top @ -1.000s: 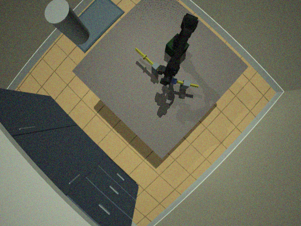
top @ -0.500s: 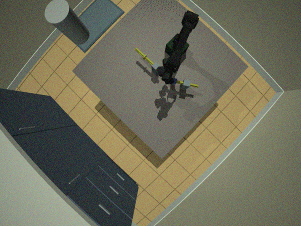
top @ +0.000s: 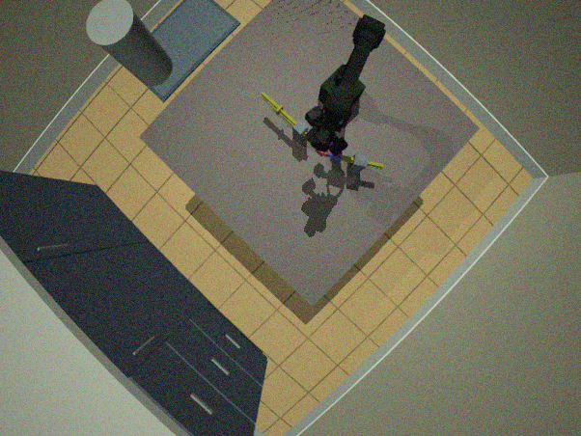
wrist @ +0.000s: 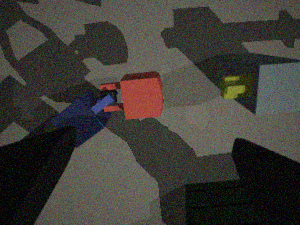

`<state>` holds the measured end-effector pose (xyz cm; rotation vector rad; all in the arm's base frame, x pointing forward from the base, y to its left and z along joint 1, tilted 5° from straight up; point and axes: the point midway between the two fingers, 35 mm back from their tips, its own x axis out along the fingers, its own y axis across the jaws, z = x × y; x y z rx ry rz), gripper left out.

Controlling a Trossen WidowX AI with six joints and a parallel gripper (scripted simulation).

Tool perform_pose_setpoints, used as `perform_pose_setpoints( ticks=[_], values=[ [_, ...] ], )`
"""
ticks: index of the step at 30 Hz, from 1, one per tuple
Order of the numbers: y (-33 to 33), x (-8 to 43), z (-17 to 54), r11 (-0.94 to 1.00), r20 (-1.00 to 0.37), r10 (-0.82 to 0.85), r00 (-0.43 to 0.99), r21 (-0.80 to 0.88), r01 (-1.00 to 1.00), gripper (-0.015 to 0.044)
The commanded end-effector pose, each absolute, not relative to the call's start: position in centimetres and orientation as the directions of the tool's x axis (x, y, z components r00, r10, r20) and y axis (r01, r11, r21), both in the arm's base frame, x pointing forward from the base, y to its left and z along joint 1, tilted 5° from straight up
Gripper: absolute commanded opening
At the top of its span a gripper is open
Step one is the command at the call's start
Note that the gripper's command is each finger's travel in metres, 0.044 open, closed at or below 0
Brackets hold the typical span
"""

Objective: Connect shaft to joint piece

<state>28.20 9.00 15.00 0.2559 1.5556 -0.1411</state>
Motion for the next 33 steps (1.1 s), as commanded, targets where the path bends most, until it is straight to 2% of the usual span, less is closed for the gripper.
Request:
perform_pose_setpoints(
  ticks=[1, 13, 23, 33],
  values=[
    [8.9, 27.9, 16.4, 0.989, -0.996, 0.088, 0.020, 0.090, 0.115, 0.0440],
    [8.7, 27.9, 16.3, 0.987, -0.996, 0.090, 0.017, 0.092, 0.131, 0.0440],
    [6.8, 28.1, 14.5, 0.886, -0.982, 0.188, -0.021, 0.160, 0.436, 0.0440],
    [4.9, 28.0, 12.9, 0.685, -0.955, 0.294, -0.035, 0.186, 0.704, 0.0440]
  ],
)
